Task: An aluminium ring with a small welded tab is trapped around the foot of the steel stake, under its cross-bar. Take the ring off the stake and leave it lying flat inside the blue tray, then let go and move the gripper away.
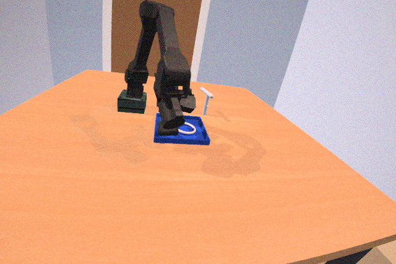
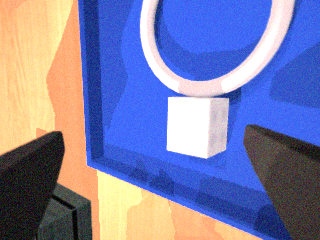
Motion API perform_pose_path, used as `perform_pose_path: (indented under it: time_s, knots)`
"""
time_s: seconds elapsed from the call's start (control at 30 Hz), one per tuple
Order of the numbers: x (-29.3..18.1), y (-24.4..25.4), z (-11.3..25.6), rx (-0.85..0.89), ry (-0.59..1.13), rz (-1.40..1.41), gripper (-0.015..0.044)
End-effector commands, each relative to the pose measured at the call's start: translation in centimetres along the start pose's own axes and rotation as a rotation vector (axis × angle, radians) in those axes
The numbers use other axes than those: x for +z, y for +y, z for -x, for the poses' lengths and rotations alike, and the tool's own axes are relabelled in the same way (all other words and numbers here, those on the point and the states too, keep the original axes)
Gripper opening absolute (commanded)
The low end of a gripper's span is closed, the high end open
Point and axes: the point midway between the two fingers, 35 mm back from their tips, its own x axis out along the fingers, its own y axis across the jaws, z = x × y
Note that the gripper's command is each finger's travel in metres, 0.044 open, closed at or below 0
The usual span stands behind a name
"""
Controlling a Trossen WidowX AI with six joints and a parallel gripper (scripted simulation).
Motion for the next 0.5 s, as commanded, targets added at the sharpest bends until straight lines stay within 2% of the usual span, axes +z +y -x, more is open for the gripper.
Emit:
perform_pose_path:
  time_s: [0.0, 0.1, 0.47]
  knots:
    - [1.2, 3.6, 4.7, -0.068, -0.032, -0.008, 0.0440]
    - [1.4, 5.5, 6.3, -0.084, -0.042, -0.018, 0.0440]
    - [1.3, 5.0, 5.9, -0.082, -0.035, -0.012, 0.0440]
